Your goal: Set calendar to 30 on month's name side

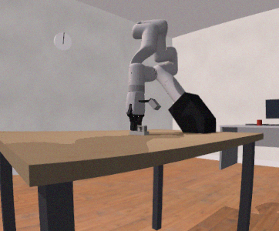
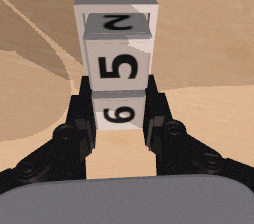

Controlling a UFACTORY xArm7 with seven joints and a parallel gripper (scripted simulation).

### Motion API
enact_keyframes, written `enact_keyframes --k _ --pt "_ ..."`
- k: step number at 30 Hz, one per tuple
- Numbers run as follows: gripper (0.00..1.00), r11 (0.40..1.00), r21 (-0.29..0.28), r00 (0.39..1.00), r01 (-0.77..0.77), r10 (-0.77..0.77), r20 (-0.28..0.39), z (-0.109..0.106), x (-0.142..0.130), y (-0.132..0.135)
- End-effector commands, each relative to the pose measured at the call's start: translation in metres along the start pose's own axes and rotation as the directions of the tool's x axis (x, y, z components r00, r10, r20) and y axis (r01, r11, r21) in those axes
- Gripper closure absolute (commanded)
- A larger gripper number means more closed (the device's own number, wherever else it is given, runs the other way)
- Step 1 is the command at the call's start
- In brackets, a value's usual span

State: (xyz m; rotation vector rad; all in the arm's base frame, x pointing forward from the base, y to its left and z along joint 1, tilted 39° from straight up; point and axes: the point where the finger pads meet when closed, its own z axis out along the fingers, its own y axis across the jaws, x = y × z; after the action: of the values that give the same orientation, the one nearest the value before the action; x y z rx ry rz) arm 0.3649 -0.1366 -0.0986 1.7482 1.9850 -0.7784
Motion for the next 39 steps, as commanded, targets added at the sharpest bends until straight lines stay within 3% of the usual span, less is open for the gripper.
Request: enact_keyframes --k 1,16,26,39 --pt "0.71 1.0 -0.003 1.0 0.0 0.0 -0.001 -0.001 0.0004 0.0014" --pt "0.71 1.0 -0.003 1.0 0.0 0.0 -0.001 -0.001 0.0004 0.0014" --pt "0.55 1.0 -0.003 1.0 0.0 0.0 -0.001 -0.001 0.0004 0.0014" --pt "0.51 1.0 -0.003 1.0 0.0 0.0 -0.001 -0.001 0.0004 0.0014"
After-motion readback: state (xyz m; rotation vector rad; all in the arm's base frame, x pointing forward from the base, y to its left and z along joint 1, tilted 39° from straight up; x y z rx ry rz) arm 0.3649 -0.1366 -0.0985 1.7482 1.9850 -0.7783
